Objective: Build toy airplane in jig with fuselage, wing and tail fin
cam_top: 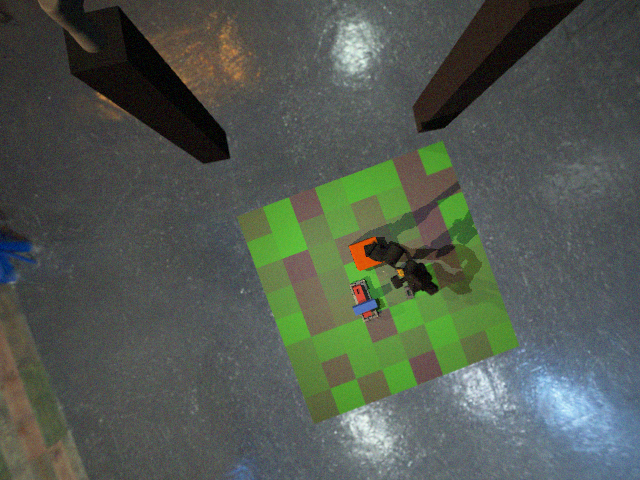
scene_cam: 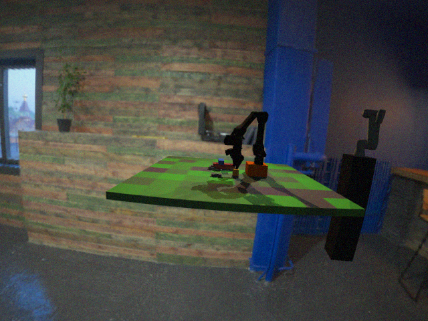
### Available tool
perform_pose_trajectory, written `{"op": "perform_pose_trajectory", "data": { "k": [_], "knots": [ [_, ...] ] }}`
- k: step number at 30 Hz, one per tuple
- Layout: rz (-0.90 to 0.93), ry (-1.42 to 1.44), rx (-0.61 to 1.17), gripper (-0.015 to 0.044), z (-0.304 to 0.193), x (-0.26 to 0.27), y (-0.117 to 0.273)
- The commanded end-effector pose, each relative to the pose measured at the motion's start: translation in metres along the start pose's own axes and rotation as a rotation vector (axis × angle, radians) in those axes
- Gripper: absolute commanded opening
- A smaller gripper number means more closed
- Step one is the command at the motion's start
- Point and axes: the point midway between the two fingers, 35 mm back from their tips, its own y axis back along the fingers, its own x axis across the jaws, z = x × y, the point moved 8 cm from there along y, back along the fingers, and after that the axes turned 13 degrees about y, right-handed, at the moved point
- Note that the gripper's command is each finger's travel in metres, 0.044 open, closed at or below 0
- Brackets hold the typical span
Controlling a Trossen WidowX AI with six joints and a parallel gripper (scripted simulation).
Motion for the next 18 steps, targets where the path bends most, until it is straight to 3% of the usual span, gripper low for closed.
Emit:
{"op": "perform_pose_trajectory", "data": {
  "k": [1, 18],
  "knots": [
    [-0.001, -0.006, 0.017, 0.044, -0.003, 0.0, -0.011],
    [-0.001, -0.006, 0.017, 0.044, -0.004, -0.001, -0.038]
  ]
}}
